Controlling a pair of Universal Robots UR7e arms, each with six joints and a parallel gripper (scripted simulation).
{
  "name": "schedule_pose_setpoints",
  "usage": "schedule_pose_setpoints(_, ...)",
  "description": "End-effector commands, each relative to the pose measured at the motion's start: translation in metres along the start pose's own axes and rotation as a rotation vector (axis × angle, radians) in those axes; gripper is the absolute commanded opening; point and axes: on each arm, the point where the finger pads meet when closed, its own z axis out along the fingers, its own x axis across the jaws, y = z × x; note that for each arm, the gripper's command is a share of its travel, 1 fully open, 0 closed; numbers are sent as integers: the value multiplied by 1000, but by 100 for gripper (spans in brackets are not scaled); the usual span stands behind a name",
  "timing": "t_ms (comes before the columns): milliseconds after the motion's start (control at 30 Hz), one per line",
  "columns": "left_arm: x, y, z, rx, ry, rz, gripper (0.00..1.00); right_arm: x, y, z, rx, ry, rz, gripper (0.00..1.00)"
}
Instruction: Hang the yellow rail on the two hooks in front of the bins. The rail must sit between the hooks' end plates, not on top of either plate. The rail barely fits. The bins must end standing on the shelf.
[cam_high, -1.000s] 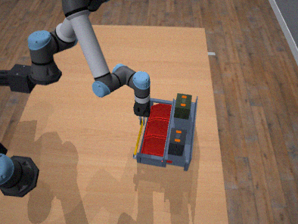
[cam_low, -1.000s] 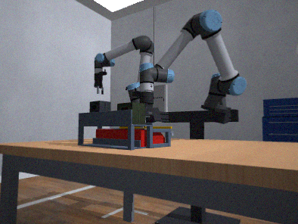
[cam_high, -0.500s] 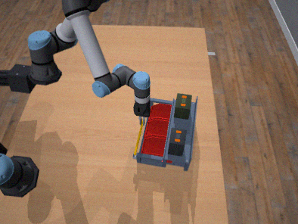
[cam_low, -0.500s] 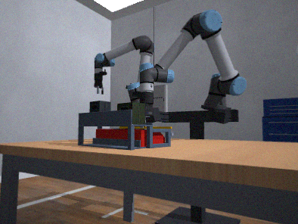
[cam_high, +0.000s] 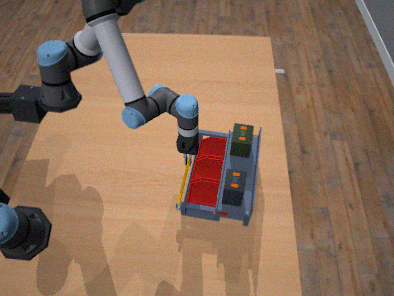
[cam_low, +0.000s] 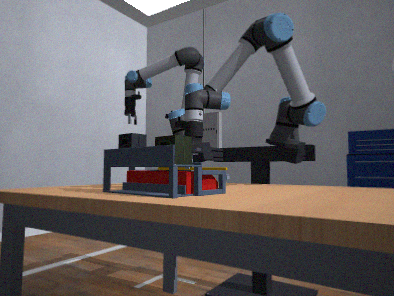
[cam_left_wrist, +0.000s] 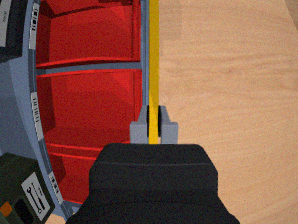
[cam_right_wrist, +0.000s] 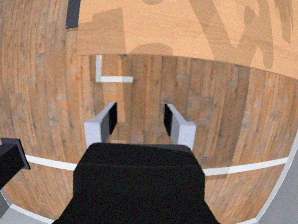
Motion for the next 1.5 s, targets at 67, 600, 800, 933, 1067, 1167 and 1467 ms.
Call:
schedule_pose_setpoints(67, -1, 0, 0, 1, -1, 0, 0, 0, 0, 0, -2, 0, 0, 100)
schedule_pose_setpoints(600, -1, 0, 2, 1, -1, 0, 0, 0, 0, 0, -2, 0, 0, 100)
schedule_pose_setpoints(800, -1, 0, 3, 1, -1, 0, 0, 0, 0, 0, -2, 0, 0, 100)
schedule_pose_setpoints(933, -1, 0, 3, 1, -1, 0, 0, 0, 0, 0, -2, 0, 0, 100)
schedule_pose_setpoints(1067, -1, 0, 3, 1, -1, 0, 0, 0, 0, 0, -2, 0, 0, 100)
schedule_pose_setpoints(1167, -1, 0, 4, 1, -1, 0, 0, 0, 0, 0, -2, 0, 0, 100)
schedule_pose_setpoints(1467, -1, 0, 4, 1, -1, 0, 0, 0, 0, 0, -2, 0, 0, 100)
